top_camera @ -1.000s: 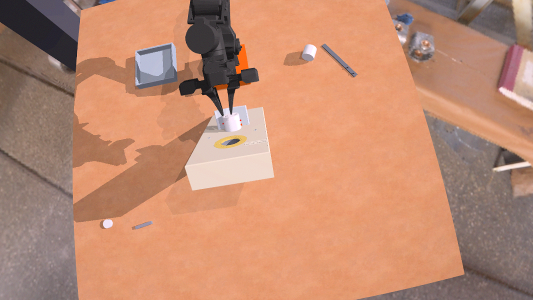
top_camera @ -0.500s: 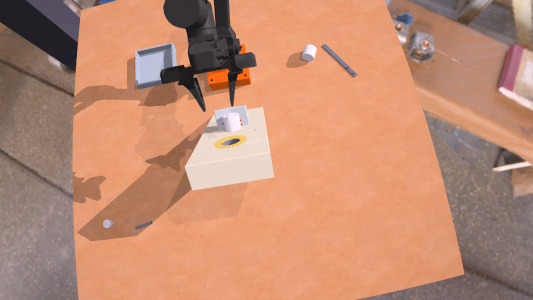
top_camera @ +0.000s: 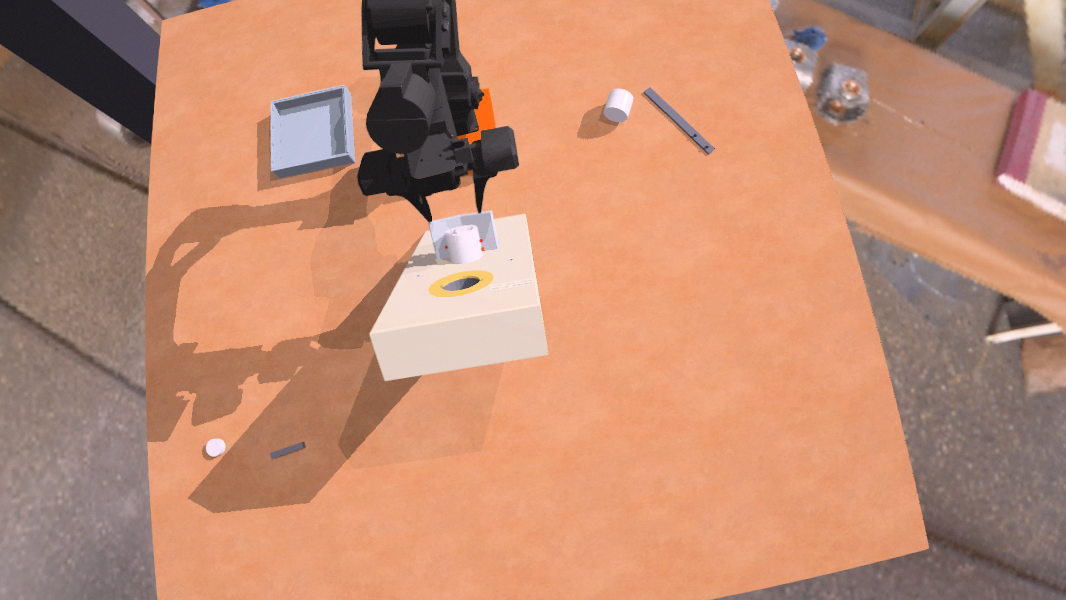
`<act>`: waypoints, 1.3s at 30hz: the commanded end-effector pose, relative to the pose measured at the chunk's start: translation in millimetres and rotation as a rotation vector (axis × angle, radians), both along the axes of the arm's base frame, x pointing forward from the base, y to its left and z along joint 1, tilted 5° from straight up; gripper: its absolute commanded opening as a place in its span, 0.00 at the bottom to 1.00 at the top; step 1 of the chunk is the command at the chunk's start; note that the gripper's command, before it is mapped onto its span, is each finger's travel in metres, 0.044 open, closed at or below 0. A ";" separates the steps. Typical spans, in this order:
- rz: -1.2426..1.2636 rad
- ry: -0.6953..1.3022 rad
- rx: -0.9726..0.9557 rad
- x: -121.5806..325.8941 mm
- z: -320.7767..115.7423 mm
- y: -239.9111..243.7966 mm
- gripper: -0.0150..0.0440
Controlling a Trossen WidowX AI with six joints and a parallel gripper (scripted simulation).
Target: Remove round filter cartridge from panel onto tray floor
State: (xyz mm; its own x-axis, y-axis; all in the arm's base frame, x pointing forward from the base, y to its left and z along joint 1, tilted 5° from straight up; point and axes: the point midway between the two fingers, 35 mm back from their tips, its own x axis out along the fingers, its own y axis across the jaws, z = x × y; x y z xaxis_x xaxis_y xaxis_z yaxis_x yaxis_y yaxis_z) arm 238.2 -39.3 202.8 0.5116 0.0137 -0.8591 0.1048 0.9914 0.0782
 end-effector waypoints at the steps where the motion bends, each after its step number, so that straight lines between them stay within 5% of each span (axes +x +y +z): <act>1: 0.005 0.020 -0.005 -3.6 -5.2 0.8 0.77; 33: 0.005 0.017 -0.005 20.5 -47.3 1.5 0.77; 39: 0.011 0.015 -0.005 19.5 -43.5 1.8 0.70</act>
